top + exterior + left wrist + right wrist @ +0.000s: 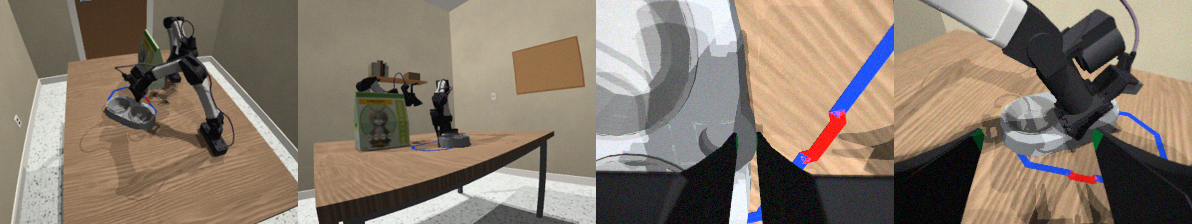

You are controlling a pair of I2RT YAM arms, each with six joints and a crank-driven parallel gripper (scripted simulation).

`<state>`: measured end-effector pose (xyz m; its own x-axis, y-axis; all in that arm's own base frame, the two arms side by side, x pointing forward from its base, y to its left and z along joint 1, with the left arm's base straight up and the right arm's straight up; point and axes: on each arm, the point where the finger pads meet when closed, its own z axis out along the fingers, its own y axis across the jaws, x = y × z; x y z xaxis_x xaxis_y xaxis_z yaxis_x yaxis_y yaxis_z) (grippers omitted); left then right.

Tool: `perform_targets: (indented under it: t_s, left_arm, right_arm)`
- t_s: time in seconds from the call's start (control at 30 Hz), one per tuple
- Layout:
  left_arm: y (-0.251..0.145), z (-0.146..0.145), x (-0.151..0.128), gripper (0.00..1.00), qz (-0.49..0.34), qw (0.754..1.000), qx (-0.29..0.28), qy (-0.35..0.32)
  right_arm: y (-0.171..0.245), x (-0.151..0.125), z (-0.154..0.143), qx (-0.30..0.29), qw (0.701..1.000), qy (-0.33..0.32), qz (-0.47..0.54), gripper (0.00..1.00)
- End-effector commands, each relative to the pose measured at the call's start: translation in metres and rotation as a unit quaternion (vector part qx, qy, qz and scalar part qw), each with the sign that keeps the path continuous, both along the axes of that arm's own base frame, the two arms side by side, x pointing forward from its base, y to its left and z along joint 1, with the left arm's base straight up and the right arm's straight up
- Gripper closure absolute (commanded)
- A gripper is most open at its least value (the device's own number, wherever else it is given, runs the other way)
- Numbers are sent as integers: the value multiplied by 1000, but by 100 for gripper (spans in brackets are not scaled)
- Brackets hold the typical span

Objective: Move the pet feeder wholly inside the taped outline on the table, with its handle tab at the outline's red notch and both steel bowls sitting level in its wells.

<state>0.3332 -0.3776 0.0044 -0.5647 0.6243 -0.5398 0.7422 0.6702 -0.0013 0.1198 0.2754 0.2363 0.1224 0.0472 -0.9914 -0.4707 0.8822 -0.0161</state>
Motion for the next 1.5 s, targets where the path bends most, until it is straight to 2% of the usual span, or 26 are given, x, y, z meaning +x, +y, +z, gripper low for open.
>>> perform_targets:
  t_s: [0.0, 0.2, 0.37, 0.6, 1.13, 1.17, 1.2, 1.27, 1.47]
  left_arm:
    - [-9, 1, -17, 90, -58, 998, -3, 4]
    - [-16, 2, -21, 90, -90, 996, -4, 2]
    - [-16, -11, -30, 90, -129, 991, 7, 14]
    - [-26, -7, -34, 90, -175, 985, 2, 9]
    - [-26, -7, -35, 90, -172, 985, 2, 11]
    - [-25, 3, -31, 90, -168, 986, -5, -2]
    - [-26, -7, -35, 90, -179, 984, 3, 10]
    - [-26, -7, -35, 90, -179, 984, 3, 10]
    - [-31, -8, -50, 90, -272, 962, 4, 13]
  right_arm:
    - [1, -2, 4, 10, 1000, 2, 3, 0]
    - [1, -2, 4, 10, 1000, 2, 3, 0]
    - [1, -2, 4, 10, 1000, 2, 3, 0]
    - [1, -2, 4, 10, 1000, 2, 3, 0]
    - [1, -2, 4, 10, 1000, 2, 3, 0]
    - [1, -2, 4, 10, 1000, 2, 3, 0]
    - [1, -2, 4, 10, 1000, 2, 3, 0]
    - [1, -2, 4, 10, 1000, 2, 3, 0]
    - [1, -2, 4, 10, 1000, 2, 3, 0]
